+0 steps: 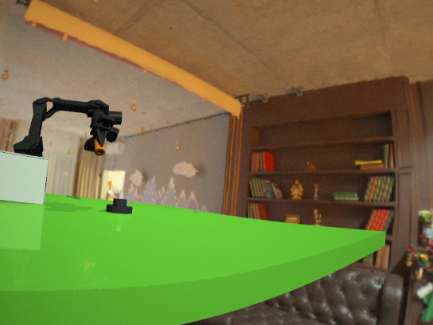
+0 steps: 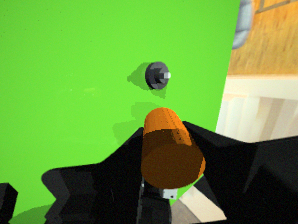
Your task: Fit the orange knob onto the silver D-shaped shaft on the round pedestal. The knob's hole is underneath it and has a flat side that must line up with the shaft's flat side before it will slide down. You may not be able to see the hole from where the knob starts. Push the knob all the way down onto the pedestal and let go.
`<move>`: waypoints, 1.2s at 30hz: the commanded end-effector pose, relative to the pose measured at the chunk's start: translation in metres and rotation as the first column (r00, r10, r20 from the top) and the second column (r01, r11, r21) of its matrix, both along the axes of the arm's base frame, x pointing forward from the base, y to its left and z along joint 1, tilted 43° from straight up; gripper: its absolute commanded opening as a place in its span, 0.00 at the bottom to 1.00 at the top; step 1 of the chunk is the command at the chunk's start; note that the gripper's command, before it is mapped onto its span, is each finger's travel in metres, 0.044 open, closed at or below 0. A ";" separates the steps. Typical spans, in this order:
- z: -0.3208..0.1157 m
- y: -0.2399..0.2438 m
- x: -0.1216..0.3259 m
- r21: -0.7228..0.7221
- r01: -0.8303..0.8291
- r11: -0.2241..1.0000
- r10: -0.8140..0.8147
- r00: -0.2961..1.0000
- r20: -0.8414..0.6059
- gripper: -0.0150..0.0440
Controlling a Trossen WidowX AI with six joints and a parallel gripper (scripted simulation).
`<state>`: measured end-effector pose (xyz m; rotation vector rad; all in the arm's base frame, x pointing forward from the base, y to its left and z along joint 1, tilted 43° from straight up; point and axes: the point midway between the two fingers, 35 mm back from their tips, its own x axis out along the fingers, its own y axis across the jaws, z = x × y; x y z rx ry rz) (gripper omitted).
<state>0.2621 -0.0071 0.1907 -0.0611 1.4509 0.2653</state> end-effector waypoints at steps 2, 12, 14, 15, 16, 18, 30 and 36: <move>0.015 -0.005 0.001 -0.102 0.021 0.995 -0.017 0.999 0.040 0.25; 0.036 -0.013 0.004 -0.303 0.060 0.951 -0.035 0.995 0.089 0.25; 0.037 -0.013 0.004 -0.318 0.064 0.946 -0.036 0.995 0.093 0.25; 0.037 -0.013 0.004 -0.318 0.064 0.946 -0.036 0.995 0.093 0.25; 0.037 -0.013 0.004 -0.318 0.064 0.946 -0.036 0.995 0.093 0.25; 0.037 -0.013 0.004 -0.318 0.064 0.946 -0.036 0.995 0.093 0.25; 0.034 -0.011 0.005 -0.309 0.055 0.949 -0.031 0.996 0.081 0.25; 0.034 -0.011 0.005 -0.309 0.055 0.949 -0.031 0.996 0.081 0.25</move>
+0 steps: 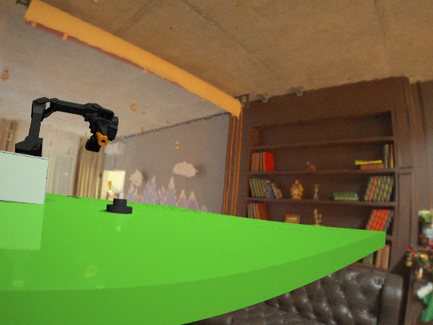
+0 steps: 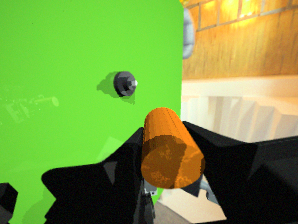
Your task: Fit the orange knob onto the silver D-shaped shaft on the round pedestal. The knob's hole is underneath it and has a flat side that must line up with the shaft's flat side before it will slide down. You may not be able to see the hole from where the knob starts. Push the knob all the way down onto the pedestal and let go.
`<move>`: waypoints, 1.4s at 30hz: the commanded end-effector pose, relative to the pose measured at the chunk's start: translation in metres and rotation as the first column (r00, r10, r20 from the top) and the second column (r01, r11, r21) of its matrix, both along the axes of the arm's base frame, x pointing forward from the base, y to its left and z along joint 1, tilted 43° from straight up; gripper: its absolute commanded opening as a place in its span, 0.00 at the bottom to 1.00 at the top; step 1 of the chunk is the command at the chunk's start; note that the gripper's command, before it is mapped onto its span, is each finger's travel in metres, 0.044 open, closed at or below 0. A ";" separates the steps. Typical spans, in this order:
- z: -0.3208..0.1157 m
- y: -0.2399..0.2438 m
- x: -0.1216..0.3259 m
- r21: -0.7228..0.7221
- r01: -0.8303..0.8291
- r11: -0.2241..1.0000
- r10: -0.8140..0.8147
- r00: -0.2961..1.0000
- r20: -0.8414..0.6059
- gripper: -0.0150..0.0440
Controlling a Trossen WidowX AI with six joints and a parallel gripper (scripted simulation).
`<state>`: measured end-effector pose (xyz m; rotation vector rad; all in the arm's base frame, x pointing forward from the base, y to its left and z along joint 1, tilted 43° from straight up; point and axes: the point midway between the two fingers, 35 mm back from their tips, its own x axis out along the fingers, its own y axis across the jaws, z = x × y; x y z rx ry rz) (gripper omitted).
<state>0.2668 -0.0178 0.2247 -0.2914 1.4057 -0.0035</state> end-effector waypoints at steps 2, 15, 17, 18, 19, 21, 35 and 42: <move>0.000 -0.001 0.000 -0.002 0.000 1.000 0.000 1.000 -0.001 0.25; 0.000 -0.001 0.000 -0.005 0.001 1.000 -0.001 1.000 0.001 0.25; -0.001 0.000 0.000 -0.009 0.003 1.000 -0.003 1.000 0.005 0.25; -0.001 0.001 0.000 -0.005 0.003 1.000 -0.003 1.000 0.005 0.25; -0.002 0.002 0.000 0.003 0.002 1.000 -0.002 1.000 0.005 0.25; -0.006 0.004 0.000 0.033 -0.002 0.999 0.002 1.000 0.000 0.25; -0.035 0.018 0.001 0.351 -0.035 0.936 0.058 0.997 -0.056 0.25; -0.049 0.024 0.002 0.494 -0.042 0.868 0.092 0.993 -0.077 0.25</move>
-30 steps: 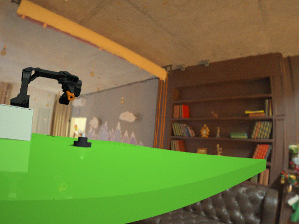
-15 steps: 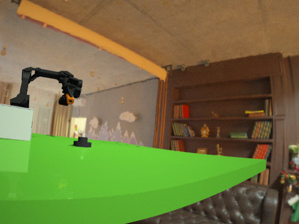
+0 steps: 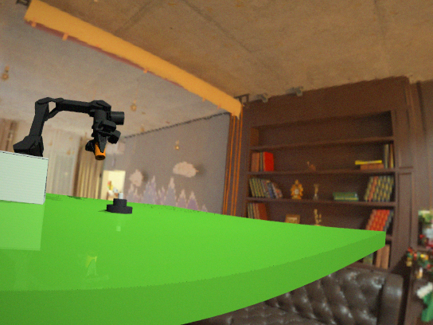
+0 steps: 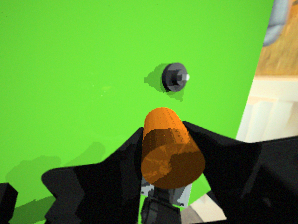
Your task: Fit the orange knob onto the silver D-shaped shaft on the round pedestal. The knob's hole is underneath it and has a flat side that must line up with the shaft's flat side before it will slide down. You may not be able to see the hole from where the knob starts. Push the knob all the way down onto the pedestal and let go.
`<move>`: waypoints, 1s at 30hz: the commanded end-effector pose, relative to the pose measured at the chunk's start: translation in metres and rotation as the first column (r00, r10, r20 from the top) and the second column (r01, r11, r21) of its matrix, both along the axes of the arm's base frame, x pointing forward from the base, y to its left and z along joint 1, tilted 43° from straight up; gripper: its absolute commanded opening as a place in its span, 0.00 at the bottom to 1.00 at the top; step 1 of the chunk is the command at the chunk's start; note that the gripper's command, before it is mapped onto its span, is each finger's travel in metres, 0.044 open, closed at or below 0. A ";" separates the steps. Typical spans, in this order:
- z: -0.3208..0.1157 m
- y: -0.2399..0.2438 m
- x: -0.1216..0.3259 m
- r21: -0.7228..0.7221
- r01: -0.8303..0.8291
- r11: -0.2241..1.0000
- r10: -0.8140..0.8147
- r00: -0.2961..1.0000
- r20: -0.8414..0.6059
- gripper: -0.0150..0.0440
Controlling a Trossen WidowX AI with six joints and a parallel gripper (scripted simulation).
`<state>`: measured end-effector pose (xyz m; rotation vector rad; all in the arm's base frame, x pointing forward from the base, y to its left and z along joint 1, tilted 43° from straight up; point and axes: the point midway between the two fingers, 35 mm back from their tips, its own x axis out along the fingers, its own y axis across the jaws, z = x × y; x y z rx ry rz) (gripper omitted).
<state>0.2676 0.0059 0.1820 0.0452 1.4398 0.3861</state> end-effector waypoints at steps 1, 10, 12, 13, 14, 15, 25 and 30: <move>-0.008 0.001 0.002 0.077 -0.007 0.997 0.008 1.000 -0.016 0.25; -0.027 0.010 0.003 0.276 -0.029 0.961 0.045 0.998 -0.051 0.25; -0.031 0.012 0.003 0.321 -0.033 0.947 0.054 0.997 -0.058 0.25; -0.033 0.013 0.003 0.342 -0.034 0.939 0.059 0.996 -0.062 0.25; -0.035 0.014 0.003 0.364 -0.036 0.931 0.064 0.996 -0.065 0.25; -0.037 0.015 0.003 0.386 -0.037 0.922 0.069 0.995 -0.068 0.25; -0.062 0.033 0.009 0.407 -0.039 0.912 0.073 0.995 -0.068 0.25; -0.080 0.048 0.012 0.410 -0.041 0.911 0.074 0.995 -0.065 0.25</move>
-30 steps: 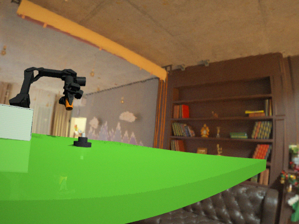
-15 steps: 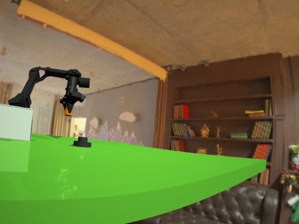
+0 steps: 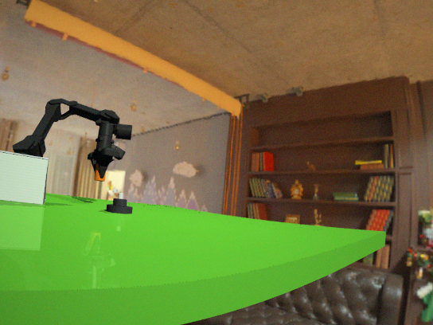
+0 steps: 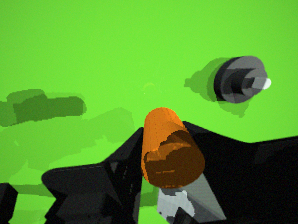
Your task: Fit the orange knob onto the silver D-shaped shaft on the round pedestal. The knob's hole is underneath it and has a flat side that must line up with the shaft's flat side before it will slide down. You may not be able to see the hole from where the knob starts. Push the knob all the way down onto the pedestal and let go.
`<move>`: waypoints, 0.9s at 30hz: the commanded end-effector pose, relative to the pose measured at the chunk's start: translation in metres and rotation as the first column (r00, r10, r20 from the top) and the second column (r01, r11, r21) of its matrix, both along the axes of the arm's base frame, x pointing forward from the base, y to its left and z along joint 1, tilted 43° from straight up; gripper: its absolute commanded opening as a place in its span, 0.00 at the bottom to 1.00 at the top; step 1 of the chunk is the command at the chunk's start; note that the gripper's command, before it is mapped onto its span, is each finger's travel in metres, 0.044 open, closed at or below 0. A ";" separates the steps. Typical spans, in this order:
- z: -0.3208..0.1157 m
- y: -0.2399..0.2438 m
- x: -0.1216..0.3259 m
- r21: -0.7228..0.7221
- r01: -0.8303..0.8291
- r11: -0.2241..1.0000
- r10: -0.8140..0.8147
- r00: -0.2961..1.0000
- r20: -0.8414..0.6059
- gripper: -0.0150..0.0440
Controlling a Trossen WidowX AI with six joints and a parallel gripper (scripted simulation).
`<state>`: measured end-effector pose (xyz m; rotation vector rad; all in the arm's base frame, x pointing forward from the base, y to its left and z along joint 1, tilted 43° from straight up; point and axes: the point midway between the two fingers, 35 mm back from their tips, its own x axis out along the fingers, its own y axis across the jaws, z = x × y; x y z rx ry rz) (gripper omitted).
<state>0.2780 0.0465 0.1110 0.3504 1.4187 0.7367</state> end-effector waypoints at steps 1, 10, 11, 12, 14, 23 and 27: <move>-0.013 0.010 0.002 0.009 0.005 1.000 -0.005 1.000 -0.005 0.25; -0.046 0.039 0.006 0.023 0.002 1.000 -0.002 1.000 -0.003 0.25; -0.050 0.042 0.006 0.025 0.001 1.000 -0.001 1.000 -0.003 0.25; -0.054 0.045 0.006 0.027 0.001 1.000 0.000 1.000 -0.003 0.25; -0.061 0.052 0.006 0.032 -0.001 0.999 0.001 1.000 -0.003 0.25; -0.073 0.063 0.003 0.041 -0.003 0.999 0.004 1.000 -0.005 0.25; -0.072 0.062 0.003 0.035 -0.008 0.999 0.009 1.000 -0.005 0.43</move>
